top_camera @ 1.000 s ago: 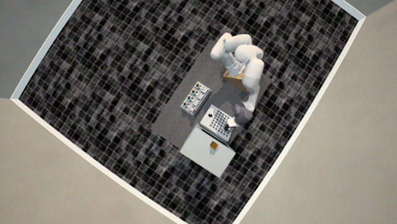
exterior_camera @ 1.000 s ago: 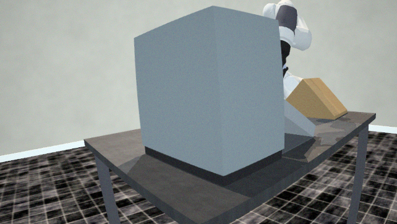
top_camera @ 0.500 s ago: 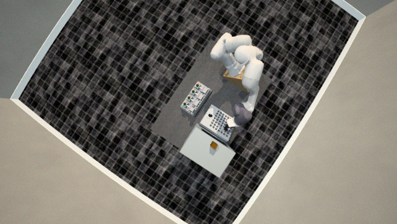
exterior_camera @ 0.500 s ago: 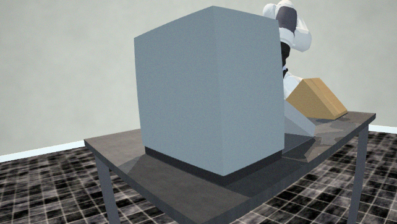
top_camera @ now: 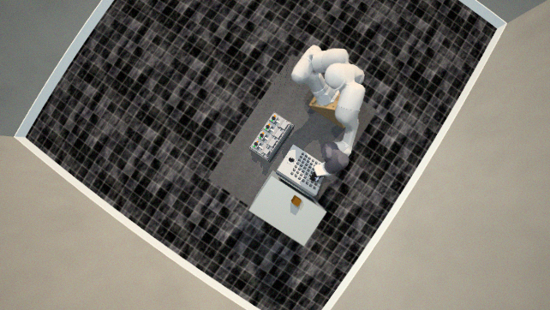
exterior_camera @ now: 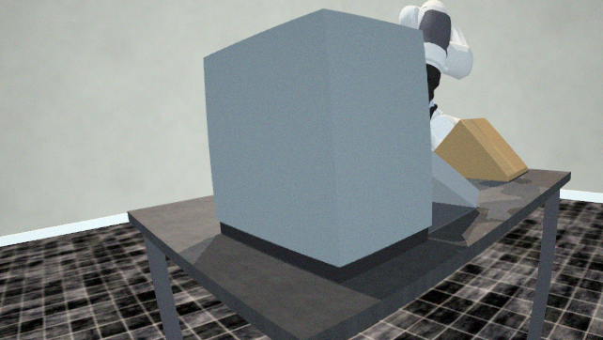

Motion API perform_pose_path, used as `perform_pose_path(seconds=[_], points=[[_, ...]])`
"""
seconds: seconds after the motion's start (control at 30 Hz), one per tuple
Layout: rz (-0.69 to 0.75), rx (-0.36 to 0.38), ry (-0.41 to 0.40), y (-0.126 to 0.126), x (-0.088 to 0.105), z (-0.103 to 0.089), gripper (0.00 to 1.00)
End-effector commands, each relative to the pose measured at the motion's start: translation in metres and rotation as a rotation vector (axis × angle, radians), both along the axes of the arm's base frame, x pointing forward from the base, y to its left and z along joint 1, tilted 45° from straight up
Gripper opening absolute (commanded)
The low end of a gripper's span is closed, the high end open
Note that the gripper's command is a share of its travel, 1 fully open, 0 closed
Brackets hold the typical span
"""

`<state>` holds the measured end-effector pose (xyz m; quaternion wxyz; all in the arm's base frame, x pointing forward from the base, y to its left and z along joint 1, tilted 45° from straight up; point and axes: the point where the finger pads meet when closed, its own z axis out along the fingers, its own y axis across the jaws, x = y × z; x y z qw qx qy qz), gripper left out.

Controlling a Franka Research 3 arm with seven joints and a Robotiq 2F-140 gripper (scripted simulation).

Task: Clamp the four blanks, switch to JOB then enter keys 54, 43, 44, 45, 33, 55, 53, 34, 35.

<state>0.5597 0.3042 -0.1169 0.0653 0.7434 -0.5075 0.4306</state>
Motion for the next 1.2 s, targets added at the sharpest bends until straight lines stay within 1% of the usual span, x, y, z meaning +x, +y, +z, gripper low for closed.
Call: perform_pose_path(seconds=[0.0,0.83,1.17], points=[[0.002,0.005,-0.002,0.0007,0.0011,-0.0020,0.00],[0.002,0.005,-0.002,0.0016,0.0000,-0.0008,0.00],[0.002,0.005,-0.002,0.0091,-0.0081,0.0080,0.00]])
